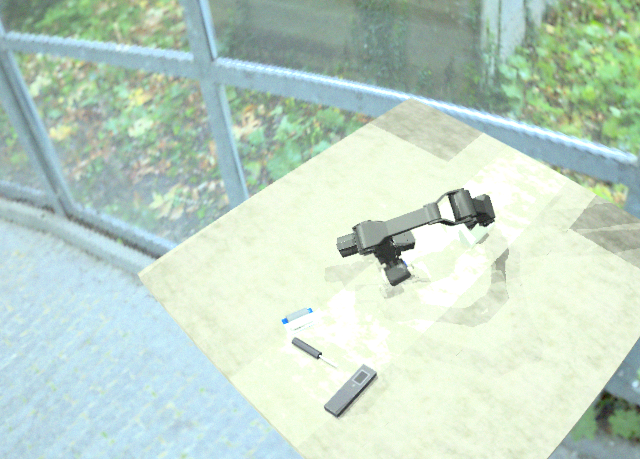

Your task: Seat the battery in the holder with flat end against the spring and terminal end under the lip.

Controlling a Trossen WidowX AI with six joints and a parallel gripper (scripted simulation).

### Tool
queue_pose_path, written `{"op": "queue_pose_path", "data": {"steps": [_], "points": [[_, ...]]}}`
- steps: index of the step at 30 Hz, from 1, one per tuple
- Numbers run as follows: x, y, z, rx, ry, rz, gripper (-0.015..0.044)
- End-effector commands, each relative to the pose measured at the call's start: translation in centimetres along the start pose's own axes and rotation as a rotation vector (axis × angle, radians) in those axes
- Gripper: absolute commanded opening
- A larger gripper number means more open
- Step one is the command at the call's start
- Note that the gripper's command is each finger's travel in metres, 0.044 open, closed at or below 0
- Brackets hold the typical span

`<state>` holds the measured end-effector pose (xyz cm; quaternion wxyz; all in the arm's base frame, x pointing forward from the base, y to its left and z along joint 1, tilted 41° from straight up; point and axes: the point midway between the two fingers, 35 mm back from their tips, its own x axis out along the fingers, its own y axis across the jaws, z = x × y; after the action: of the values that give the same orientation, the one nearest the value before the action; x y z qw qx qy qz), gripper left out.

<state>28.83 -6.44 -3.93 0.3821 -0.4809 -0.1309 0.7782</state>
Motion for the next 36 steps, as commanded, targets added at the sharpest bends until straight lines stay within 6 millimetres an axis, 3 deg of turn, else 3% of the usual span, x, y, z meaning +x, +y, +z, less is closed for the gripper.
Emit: {"op": "queue_pose_path", "data": {"steps": [1, 36], "points": [[0.16, 0.03, -0.4, -0.004, 0.031, -0.005, 0.0077], [0.68, -0.03, 0.06, 0.003, 0.191, 0.012, 0.0077]]}}
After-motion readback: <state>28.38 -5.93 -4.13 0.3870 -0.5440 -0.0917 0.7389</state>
